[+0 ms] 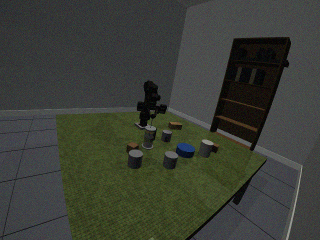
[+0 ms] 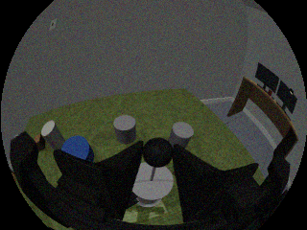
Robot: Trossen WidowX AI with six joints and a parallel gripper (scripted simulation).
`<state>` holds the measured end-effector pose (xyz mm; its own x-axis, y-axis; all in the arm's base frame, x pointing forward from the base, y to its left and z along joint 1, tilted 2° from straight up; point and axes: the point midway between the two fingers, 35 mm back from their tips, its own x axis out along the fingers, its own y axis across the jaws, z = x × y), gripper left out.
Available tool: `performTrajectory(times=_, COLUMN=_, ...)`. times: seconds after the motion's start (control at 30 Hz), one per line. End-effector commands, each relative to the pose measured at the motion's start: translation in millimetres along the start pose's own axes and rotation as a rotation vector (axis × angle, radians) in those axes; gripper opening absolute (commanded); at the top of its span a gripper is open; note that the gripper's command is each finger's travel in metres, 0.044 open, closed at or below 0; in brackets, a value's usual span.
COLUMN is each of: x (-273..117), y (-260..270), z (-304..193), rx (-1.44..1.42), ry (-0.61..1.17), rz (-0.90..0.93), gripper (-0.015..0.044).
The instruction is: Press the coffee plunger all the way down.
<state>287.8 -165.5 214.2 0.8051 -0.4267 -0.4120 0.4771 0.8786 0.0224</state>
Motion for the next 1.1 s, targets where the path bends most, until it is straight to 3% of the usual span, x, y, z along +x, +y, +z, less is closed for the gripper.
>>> performTrajectory(times=0.0, x=12, y=0, z=-33, rx=0.01, ry=0.081, rz=-0.002, gripper=0.0115)
performTrajectory(times=1.07, x=31, y=1, z=-39, rx=0.01, ry=0.08, rz=-0.002, gripper=0.0115)
